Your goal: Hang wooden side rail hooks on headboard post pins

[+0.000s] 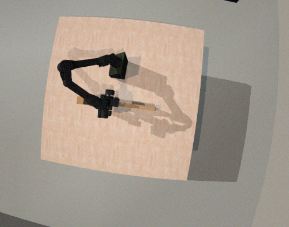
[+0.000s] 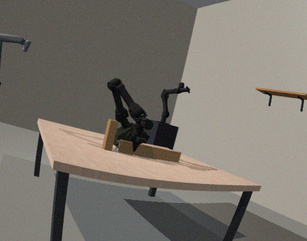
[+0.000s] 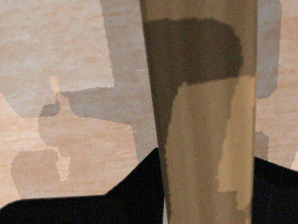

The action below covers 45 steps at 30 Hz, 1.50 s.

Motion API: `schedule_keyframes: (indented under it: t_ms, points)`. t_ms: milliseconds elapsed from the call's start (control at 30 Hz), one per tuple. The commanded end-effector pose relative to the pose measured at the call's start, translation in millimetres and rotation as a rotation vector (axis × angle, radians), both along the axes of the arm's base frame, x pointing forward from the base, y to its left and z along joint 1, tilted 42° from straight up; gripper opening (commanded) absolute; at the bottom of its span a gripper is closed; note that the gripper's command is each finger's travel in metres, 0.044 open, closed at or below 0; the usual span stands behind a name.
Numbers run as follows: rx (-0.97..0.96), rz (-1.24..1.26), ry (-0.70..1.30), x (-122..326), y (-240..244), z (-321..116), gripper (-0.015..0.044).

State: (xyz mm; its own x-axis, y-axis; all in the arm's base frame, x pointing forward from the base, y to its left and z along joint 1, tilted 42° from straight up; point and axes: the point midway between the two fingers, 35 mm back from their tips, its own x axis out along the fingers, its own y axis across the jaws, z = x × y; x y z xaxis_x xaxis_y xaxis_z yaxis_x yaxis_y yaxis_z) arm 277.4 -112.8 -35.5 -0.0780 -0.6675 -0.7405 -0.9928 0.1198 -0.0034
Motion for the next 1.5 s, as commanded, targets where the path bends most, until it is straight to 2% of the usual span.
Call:
schedule_keyframes:
  t_ms: [0, 1467]
  points:
    - [0.0, 0.005, -0.02, 4.5, 3.1, 4.6, 0.0]
    - [0.0, 0.005, -0.021, 5.0, 8.0, 10.0, 0.0]
